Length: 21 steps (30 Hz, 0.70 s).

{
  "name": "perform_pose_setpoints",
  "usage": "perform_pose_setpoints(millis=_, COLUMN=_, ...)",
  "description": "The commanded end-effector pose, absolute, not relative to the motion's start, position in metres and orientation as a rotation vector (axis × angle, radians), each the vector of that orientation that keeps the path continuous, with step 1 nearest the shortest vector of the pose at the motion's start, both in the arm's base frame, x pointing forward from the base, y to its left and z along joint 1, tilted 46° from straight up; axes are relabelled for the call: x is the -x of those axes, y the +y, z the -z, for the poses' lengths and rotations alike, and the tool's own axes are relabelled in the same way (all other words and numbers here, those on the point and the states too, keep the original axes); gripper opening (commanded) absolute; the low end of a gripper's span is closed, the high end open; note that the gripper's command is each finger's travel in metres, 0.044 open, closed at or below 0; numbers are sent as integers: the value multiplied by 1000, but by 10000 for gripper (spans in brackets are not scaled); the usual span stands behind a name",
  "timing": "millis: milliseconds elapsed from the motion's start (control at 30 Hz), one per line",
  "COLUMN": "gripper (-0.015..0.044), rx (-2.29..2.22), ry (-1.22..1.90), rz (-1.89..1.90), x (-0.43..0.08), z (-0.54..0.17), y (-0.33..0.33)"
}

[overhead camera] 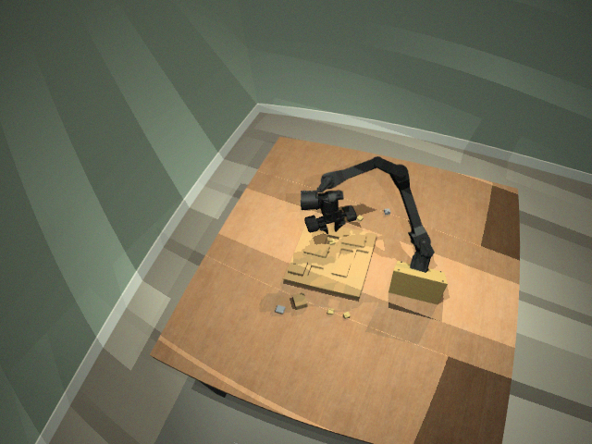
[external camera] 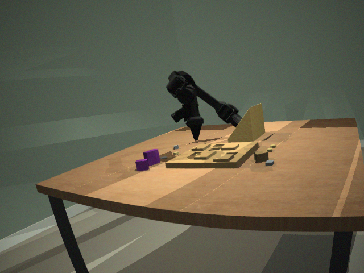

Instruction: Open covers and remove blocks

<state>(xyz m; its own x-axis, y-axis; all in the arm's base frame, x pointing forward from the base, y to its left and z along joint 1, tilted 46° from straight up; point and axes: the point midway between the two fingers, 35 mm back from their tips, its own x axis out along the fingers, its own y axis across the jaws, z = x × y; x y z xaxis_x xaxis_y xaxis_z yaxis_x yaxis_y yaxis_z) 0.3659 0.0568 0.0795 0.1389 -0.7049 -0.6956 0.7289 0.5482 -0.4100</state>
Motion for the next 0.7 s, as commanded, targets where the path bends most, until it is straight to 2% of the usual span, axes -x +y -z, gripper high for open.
perform_pose_setpoints(millis=0, gripper=144, rx=-31, ry=992, rz=1041, x=-367, z=-75, y=51)
perform_pose_setpoints(millis=667, gripper=144, rx=-30, ry=991, rz=1042, x=-370, z=-58, y=33)
